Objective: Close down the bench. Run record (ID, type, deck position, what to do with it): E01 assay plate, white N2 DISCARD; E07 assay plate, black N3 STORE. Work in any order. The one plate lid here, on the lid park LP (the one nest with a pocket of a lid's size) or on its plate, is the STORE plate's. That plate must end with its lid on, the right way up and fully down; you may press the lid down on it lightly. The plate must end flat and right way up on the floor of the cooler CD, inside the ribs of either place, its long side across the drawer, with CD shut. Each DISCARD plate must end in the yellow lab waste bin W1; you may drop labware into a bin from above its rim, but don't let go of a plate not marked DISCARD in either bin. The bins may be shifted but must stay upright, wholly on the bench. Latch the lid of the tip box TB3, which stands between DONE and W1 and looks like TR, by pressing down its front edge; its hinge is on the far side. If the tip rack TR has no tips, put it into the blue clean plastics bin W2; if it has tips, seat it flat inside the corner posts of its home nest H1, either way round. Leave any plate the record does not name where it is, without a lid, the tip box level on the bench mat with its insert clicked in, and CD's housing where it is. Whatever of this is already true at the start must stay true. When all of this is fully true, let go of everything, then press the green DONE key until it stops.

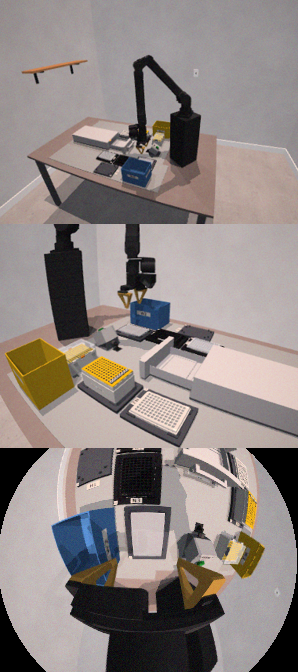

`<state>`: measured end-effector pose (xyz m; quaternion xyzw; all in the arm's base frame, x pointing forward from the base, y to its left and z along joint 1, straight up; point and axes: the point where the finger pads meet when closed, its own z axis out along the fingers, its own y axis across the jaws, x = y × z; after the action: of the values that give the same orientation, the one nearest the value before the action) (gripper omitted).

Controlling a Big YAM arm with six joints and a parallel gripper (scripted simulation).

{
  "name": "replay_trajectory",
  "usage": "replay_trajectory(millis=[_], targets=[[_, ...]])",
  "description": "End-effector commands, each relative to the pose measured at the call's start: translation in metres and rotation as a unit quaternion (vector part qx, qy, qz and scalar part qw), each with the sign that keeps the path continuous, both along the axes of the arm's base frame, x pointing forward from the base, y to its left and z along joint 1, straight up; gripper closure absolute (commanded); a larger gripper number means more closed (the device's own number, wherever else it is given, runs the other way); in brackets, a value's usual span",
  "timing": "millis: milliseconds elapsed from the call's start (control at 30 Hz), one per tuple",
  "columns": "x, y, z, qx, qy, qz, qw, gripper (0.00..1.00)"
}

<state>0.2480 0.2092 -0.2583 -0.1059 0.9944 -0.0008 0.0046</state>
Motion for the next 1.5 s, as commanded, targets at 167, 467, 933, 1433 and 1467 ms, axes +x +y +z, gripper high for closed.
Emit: replay_trajectory(millis=[167,467,933,1433,1467], targets=[[0.005,0.0,-0.012,0.002,-0.005,-0.015,1.0,0.0],[0.005,-0.001,-0.023,0.002,-0.005,-0.016,1.0,0.0],[0.005,-0.001,-0.041,0.002,-0.005,-0.016,1.0,0.0],[0.005,-0.002,-0.058,0.002,-0.004,-0.016,1.0,0.0],[0.005,-0.002,-0.059,0.002,-0.004,-0.016,1.0,0.0]])
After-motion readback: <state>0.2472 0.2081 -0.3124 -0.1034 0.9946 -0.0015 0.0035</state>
